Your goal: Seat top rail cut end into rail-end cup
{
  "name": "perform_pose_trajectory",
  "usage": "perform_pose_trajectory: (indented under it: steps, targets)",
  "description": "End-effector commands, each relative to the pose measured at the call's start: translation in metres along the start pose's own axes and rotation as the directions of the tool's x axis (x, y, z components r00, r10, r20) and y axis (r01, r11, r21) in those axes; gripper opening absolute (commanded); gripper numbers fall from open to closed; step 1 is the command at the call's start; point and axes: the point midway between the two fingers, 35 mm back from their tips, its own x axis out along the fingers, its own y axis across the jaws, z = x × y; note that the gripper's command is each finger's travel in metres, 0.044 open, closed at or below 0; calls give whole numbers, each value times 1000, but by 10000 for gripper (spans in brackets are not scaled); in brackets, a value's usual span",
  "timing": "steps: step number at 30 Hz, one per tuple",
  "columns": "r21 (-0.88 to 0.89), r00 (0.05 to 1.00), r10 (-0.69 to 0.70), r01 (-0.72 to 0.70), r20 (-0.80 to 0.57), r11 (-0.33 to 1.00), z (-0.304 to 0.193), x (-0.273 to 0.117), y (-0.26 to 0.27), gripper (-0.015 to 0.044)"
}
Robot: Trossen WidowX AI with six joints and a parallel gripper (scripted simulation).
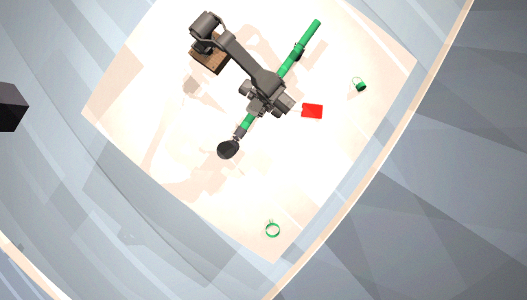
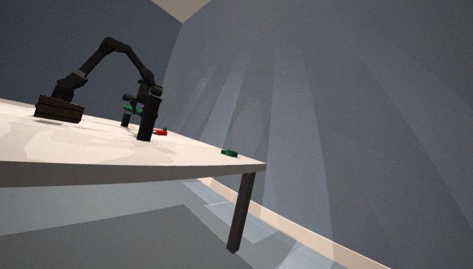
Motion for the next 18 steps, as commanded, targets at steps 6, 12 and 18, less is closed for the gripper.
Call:
perform_pose_trajectory:
  steps: [6,12,18]
  targets:
    - [0,1000,0,0,0,1000,3,0,0,0]
    - [0,1000,0,0,1,1000,8,1,0,0]
    - [0,1000,0,0,1,1000,13,0,0,0]
